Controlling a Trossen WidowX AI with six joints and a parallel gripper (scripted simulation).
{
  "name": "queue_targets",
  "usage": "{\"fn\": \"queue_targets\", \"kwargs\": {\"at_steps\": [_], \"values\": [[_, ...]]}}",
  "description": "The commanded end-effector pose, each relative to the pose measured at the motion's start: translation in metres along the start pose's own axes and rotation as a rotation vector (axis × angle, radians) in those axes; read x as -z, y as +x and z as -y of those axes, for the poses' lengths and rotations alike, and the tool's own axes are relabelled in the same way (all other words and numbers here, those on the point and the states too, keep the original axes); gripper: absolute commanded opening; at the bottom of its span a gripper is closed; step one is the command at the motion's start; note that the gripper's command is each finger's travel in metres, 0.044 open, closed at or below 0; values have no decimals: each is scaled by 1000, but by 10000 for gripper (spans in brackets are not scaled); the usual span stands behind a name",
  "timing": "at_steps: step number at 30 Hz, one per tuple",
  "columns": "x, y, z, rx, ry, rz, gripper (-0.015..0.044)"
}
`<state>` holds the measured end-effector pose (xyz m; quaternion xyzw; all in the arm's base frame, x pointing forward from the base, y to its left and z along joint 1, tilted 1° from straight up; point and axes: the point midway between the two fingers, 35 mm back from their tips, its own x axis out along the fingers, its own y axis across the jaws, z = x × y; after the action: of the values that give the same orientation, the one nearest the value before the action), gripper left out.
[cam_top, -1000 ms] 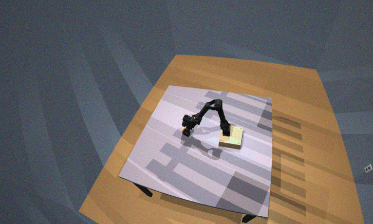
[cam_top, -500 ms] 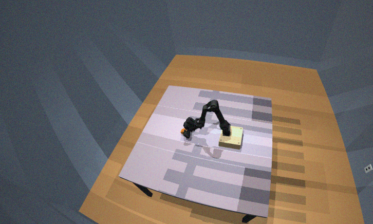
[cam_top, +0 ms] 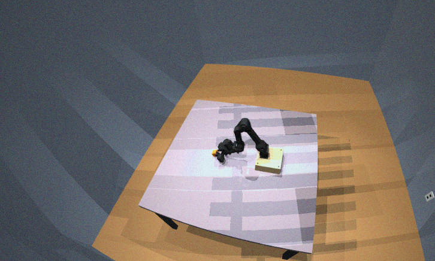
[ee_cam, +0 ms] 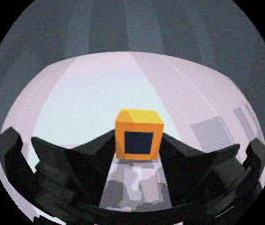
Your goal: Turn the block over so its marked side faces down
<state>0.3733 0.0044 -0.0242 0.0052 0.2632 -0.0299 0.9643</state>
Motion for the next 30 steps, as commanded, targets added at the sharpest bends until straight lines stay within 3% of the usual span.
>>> {"fn": "queue_targets", "kwargs": {"at_steps": [1,18,30], "values": [[2,-3,1,4,-3,26,0],[0,-5,1,4,-3,49,0],[0,-5,1,4,-3,49,315]]}}
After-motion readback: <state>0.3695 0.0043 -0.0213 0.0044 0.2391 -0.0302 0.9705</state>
